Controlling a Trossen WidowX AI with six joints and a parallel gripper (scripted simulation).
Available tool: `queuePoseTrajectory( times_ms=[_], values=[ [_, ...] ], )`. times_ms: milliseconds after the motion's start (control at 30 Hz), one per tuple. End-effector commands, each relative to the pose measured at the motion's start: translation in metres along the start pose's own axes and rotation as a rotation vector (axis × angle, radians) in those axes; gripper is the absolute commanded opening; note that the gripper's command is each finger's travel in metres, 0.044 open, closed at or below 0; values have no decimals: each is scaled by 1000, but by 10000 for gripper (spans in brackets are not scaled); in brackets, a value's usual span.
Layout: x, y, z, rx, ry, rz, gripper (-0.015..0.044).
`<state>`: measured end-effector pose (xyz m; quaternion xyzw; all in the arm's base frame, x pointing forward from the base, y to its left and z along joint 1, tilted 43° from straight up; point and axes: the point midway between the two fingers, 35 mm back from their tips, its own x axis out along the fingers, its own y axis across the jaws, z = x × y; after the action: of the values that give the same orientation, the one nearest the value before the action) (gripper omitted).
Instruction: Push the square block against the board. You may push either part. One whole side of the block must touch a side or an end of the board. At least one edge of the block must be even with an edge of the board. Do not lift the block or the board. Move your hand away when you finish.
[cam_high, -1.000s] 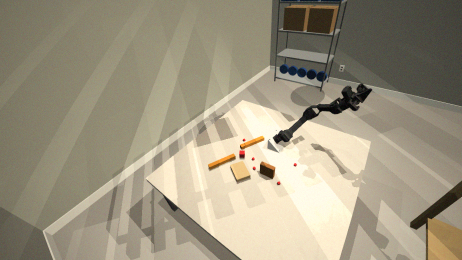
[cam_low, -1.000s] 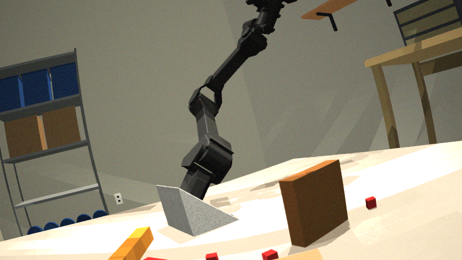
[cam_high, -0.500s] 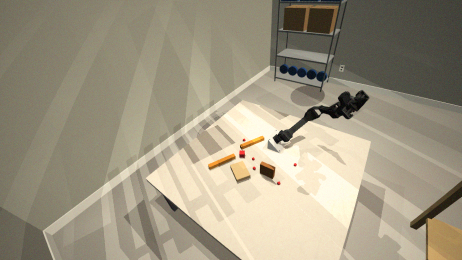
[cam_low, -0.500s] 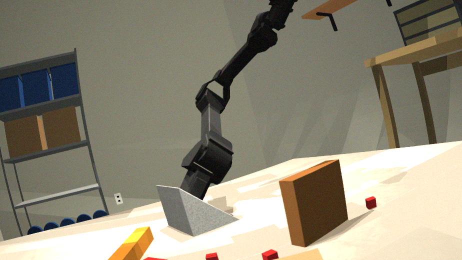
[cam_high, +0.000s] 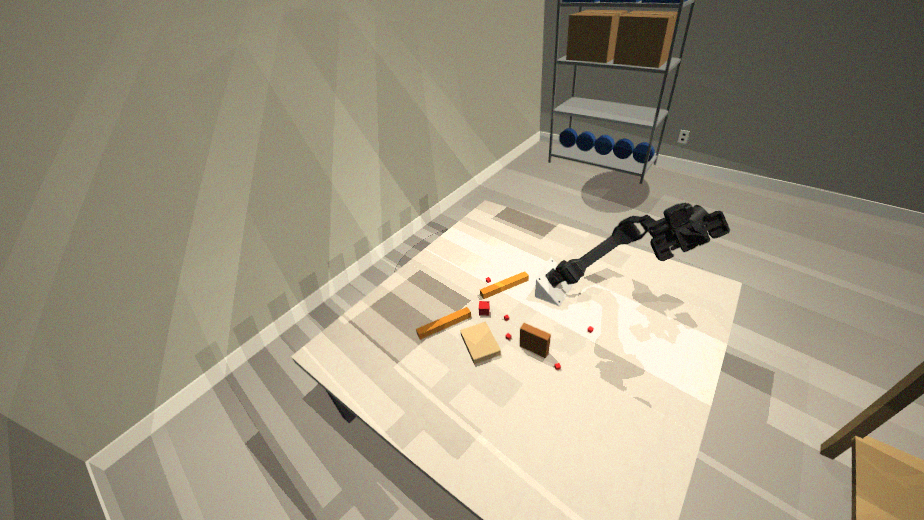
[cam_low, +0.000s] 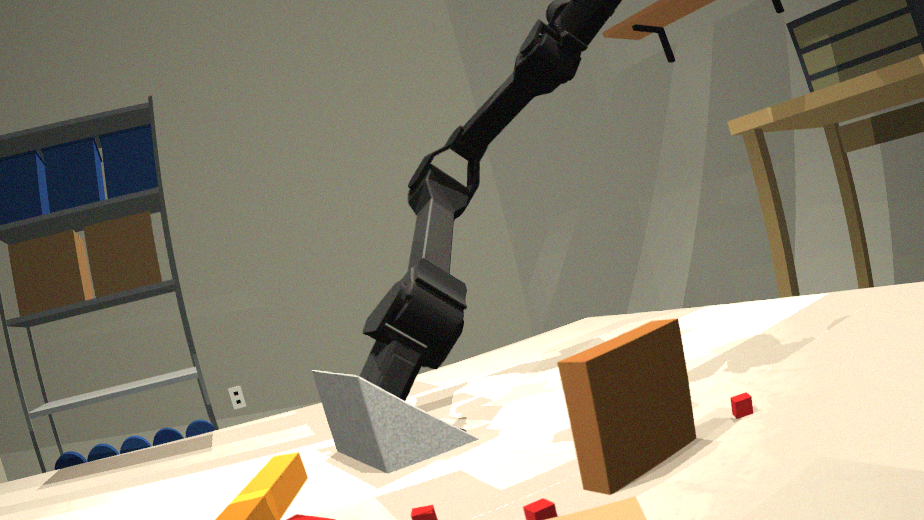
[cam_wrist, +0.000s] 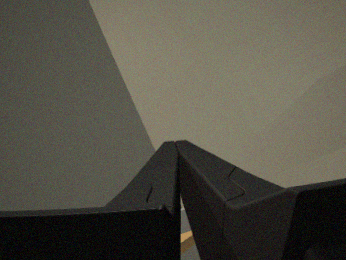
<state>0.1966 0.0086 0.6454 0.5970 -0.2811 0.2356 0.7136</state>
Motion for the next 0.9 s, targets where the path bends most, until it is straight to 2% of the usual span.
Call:
queuePoseTrajectory(
  times_ms=[0, 433, 867],
  values=[
    [8, -40, -10, -94, 47, -111, 0],
    [12, -153, -27, -361, 210, -420, 0],
    [-15, -259, -45, -559, 491, -695, 0]
  ],
)
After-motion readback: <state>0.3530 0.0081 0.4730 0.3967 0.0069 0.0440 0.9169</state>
